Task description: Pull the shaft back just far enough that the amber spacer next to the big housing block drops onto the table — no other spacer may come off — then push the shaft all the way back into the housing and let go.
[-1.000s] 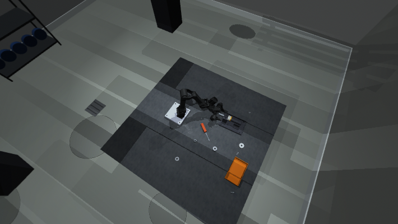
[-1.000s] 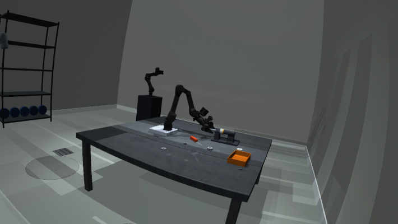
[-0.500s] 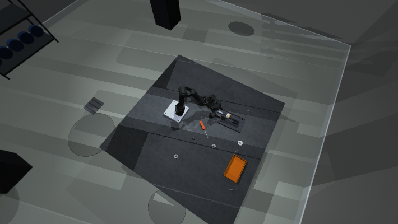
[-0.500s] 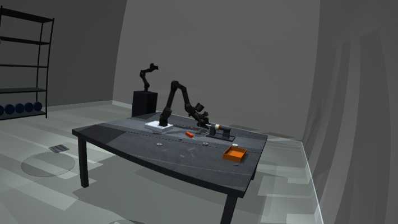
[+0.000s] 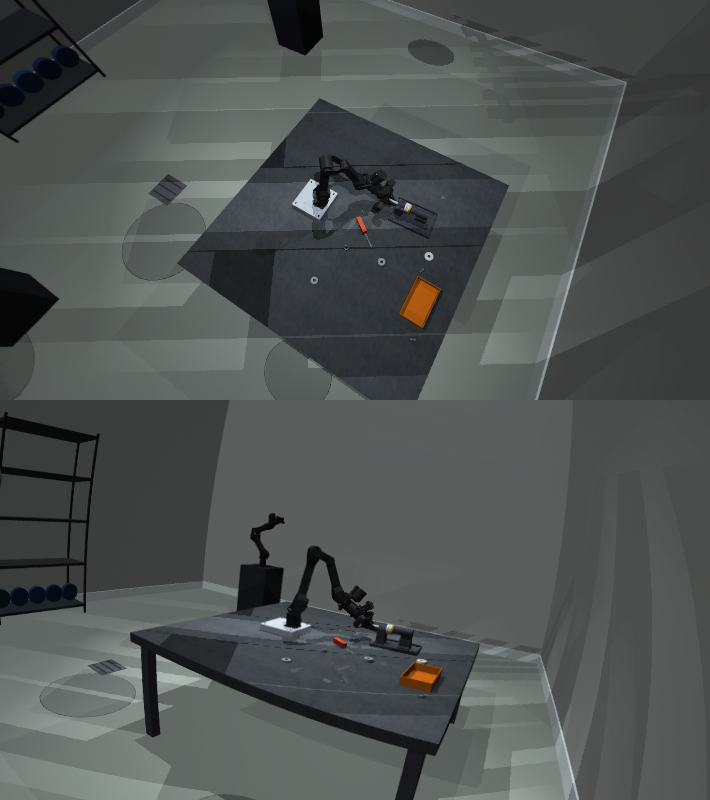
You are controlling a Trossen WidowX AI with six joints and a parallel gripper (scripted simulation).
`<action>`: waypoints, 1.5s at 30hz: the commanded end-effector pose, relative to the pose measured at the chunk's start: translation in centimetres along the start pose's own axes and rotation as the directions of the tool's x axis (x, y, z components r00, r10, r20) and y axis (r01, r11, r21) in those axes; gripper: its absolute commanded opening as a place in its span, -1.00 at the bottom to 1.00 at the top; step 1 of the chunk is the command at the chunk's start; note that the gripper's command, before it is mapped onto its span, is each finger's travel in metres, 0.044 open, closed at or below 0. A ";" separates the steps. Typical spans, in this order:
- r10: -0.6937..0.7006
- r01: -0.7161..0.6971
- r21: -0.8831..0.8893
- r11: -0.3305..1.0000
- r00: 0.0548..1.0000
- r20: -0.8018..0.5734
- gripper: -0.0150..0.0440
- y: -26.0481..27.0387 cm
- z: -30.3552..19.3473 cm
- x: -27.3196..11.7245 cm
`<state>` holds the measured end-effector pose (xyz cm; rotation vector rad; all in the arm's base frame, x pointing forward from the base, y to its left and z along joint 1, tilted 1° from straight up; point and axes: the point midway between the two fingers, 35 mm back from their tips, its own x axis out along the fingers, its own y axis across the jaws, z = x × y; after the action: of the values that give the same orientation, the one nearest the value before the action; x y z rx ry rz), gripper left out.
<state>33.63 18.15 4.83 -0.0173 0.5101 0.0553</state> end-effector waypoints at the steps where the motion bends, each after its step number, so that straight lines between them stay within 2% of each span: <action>1: -0.002 0.002 0.000 1.000 1.000 -0.001 -0.45 -0.1 0.0 0.0; 3: -0.001 0.001 -0.001 1.000 1.000 -0.001 -0.49 -0.1 0.0 0.0; 45: 0.002 -0.002 -0.002 1.000 1.000 -0.003 -0.49 0.0 -0.8 -1.3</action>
<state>32.12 18.08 4.77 -0.0198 0.5128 0.0615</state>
